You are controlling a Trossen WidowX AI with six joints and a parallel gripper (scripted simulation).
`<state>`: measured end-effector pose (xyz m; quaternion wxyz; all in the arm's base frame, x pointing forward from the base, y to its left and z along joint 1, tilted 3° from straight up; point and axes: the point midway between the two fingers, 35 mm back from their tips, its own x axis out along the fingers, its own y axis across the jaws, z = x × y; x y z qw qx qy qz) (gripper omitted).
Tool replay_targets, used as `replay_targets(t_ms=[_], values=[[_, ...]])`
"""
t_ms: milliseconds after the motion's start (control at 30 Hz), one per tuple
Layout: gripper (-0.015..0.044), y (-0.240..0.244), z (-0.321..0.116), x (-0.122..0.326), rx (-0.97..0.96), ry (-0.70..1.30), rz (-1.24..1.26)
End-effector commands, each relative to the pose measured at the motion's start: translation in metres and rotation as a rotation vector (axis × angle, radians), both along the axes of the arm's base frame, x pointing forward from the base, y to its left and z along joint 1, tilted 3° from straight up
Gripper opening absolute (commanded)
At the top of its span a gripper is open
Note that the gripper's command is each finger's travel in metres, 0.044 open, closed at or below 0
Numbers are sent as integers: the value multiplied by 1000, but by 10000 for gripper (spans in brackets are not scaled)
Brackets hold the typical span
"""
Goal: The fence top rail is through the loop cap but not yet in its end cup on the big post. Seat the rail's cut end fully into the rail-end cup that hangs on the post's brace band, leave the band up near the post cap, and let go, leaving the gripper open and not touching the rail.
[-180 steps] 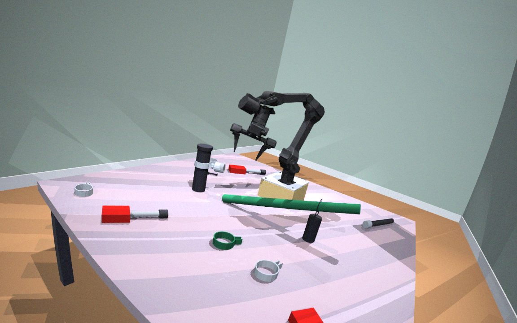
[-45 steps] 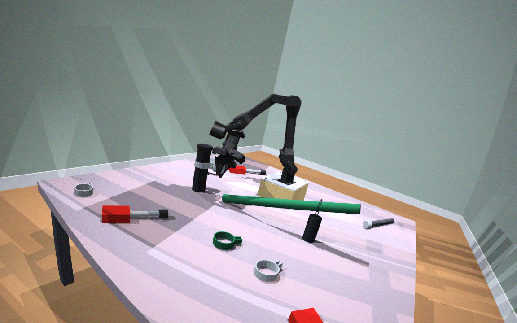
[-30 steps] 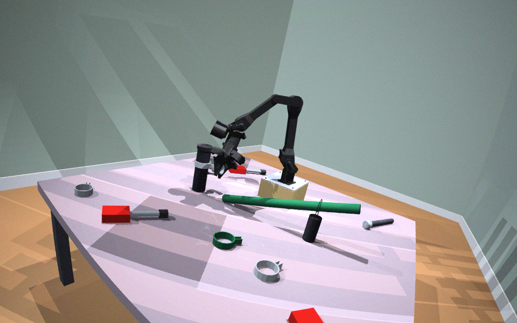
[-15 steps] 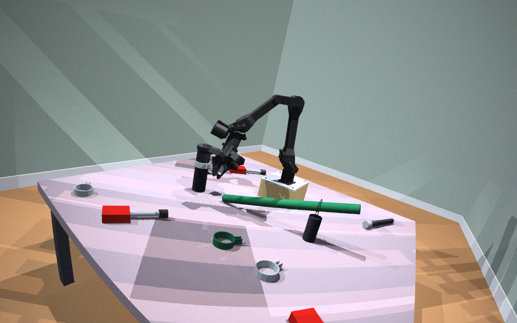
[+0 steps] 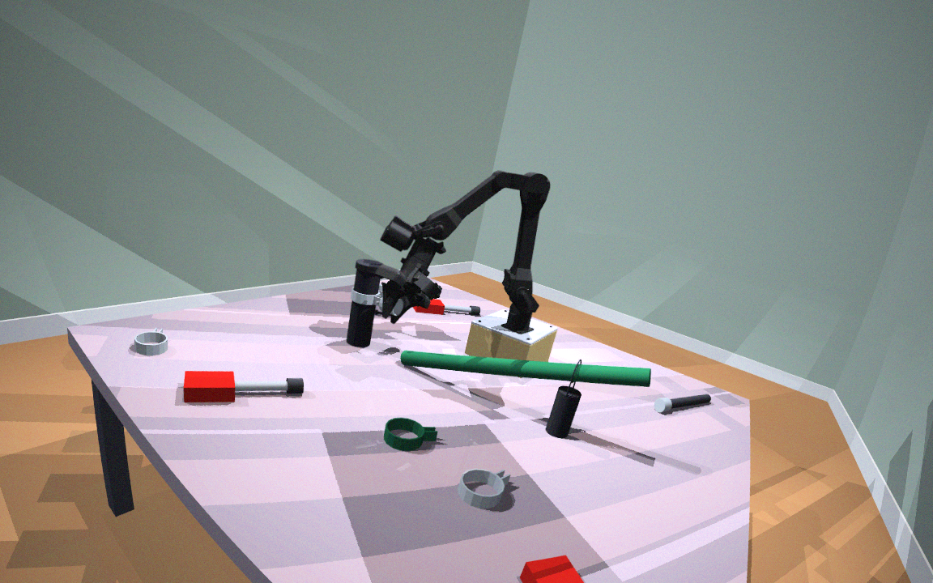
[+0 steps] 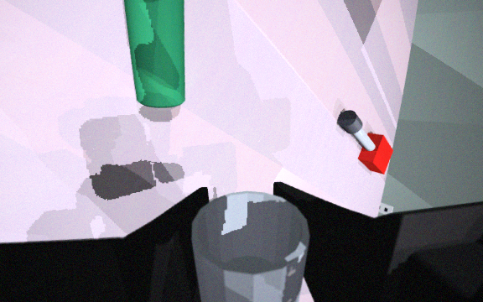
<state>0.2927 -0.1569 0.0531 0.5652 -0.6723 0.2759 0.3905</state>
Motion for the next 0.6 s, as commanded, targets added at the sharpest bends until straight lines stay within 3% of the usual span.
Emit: replay_targets(t_ms=[0, 267, 567], values=[[0, 0, 0, 0, 0, 0, 0], [0, 0, 0, 0, 0, 0, 0], [236, 0, 0, 0, 0, 0, 0]])
